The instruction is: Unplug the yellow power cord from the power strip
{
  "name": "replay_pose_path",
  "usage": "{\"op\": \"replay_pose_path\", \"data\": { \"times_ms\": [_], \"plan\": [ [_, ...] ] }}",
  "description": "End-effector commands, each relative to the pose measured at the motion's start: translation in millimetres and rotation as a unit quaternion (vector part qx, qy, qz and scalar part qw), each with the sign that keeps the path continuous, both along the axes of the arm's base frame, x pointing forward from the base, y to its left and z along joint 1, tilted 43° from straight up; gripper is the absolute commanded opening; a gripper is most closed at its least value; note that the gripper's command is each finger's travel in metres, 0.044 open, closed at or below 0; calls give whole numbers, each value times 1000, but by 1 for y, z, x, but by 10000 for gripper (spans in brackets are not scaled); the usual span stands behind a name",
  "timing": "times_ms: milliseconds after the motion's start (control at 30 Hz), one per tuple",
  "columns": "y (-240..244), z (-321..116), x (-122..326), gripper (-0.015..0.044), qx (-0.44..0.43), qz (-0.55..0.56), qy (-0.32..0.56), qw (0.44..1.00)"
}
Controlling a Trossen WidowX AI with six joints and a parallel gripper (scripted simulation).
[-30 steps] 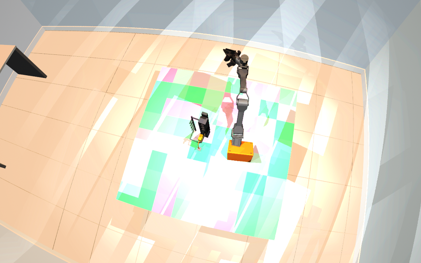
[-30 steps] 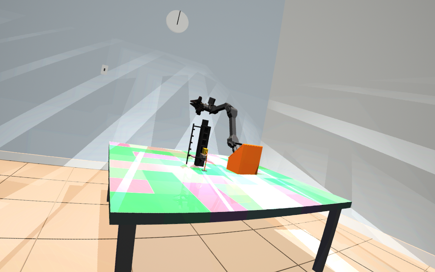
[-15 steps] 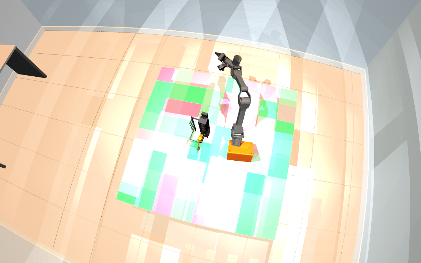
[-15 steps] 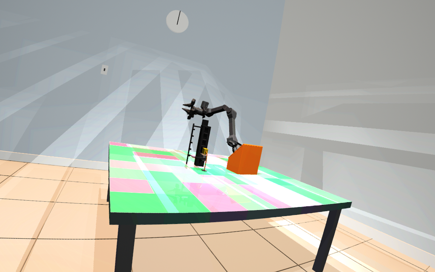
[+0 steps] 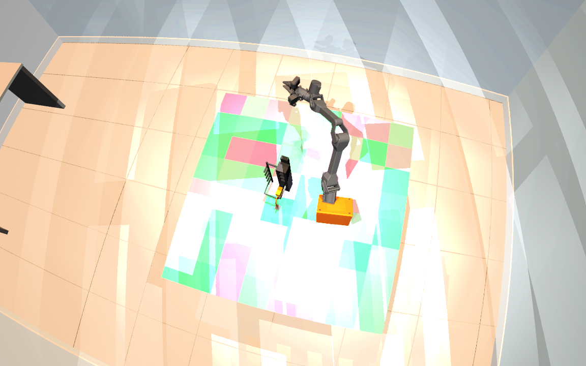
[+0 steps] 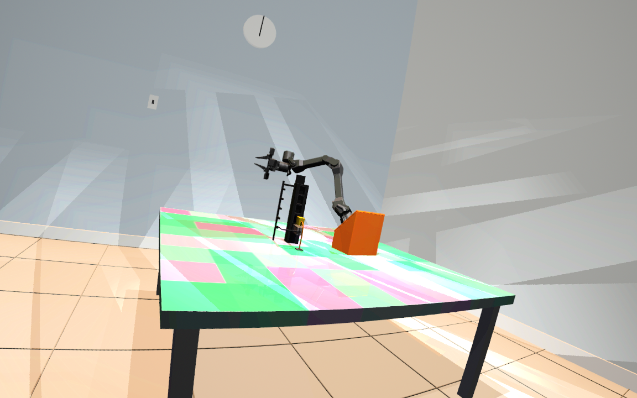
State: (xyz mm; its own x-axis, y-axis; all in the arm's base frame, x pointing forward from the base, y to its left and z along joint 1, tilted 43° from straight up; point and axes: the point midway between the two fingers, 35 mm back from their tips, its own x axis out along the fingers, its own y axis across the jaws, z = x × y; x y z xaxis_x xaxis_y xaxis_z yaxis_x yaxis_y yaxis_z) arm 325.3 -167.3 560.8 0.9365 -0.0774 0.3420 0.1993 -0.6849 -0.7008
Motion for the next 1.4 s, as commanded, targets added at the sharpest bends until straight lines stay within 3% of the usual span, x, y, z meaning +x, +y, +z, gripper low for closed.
{"op": "replay_pose_path", "data": {
  "times_ms": [0,733,1367],
  "plan": [
    [11,-24,29,160,66,33,28,997],
    [130,-144,124,160,305,139,204,920],
    [270,-257,133,160,406,148,384,816]
  ]
}}
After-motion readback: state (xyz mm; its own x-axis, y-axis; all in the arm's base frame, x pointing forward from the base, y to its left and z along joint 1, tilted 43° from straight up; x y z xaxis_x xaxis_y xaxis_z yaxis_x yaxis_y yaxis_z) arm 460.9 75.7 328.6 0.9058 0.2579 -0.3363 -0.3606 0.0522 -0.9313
